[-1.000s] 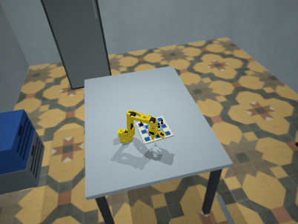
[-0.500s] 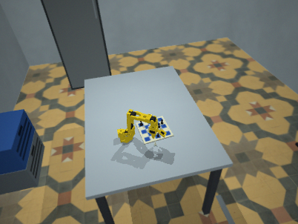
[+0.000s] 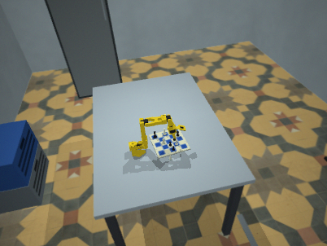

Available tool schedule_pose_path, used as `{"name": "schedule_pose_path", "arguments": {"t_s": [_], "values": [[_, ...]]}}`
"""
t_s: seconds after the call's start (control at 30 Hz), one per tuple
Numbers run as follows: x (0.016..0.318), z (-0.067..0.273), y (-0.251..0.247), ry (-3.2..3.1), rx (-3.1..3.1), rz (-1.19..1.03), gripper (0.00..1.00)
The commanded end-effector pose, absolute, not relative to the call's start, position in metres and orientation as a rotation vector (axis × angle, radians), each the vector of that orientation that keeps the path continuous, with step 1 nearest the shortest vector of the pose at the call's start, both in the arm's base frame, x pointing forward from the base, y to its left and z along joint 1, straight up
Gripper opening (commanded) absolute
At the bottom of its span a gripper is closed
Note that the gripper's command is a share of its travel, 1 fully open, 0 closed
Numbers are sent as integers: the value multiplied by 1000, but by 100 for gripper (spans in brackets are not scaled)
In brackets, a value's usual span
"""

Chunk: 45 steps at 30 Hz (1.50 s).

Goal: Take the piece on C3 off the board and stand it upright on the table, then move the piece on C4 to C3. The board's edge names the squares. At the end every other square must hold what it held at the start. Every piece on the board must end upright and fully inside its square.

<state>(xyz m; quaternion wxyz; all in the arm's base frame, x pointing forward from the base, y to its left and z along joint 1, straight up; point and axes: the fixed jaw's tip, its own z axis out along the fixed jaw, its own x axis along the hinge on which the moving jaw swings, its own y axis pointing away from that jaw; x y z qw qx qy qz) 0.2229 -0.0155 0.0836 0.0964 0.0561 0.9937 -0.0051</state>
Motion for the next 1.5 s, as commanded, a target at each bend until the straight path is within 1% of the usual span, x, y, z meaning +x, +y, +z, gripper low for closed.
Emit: {"name": "schedule_pose_path", "arguments": {"t_s": [0.0,0.23,1.47], "values": [[234,90,12,2887,-19,4,10],[236,93,35,2849,-163,24,10],[235,86,38,2847,-182,27,10]]}}
